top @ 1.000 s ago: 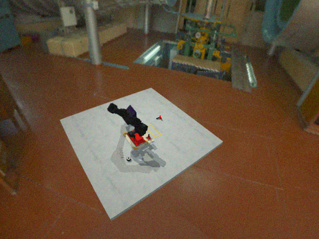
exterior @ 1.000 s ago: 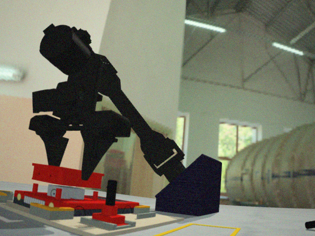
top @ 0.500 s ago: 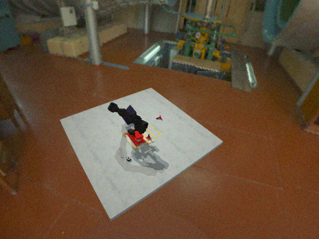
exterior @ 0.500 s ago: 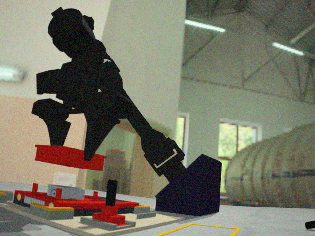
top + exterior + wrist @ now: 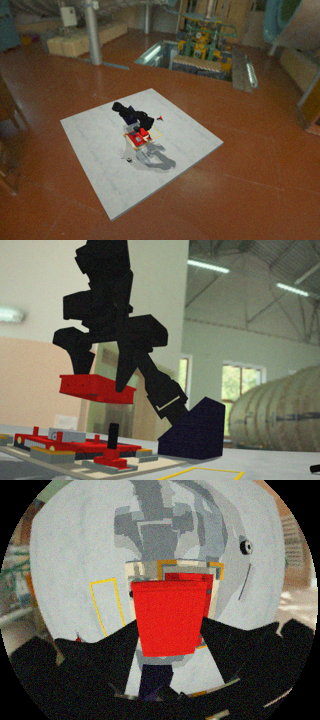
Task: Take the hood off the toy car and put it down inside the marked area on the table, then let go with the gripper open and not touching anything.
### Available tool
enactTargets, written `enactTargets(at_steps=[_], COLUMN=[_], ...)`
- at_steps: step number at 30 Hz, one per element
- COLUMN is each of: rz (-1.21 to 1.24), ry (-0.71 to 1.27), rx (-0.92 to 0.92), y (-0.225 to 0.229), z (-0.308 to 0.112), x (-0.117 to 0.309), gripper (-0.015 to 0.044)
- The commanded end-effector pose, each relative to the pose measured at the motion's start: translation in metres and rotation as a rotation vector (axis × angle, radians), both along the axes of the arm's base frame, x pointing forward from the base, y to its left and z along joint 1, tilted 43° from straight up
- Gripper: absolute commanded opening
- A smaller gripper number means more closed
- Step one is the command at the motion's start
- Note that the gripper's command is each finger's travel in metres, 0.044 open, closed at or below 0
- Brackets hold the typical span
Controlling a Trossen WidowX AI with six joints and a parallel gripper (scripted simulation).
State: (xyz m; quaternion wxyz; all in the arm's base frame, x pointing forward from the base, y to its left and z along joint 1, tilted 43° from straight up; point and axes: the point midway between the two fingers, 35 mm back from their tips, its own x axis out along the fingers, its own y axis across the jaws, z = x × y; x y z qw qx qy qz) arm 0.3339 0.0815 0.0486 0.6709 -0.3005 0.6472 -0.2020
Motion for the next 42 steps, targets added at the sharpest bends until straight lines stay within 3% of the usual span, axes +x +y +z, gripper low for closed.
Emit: enactTargets(at_steps=[1, 19, 42], rz=[-0.002, -0.012, -0.012], ry=[-0.002, -0.003, -0.003], rx=[0.01, 0.0, 0.0], y=[0.025, 0.111, 0.102], z=[-0.019, -0.099, -0.112], x=[-0.005, -0.058, -0.056], gripper=[0.0, 0.0, 0.0])
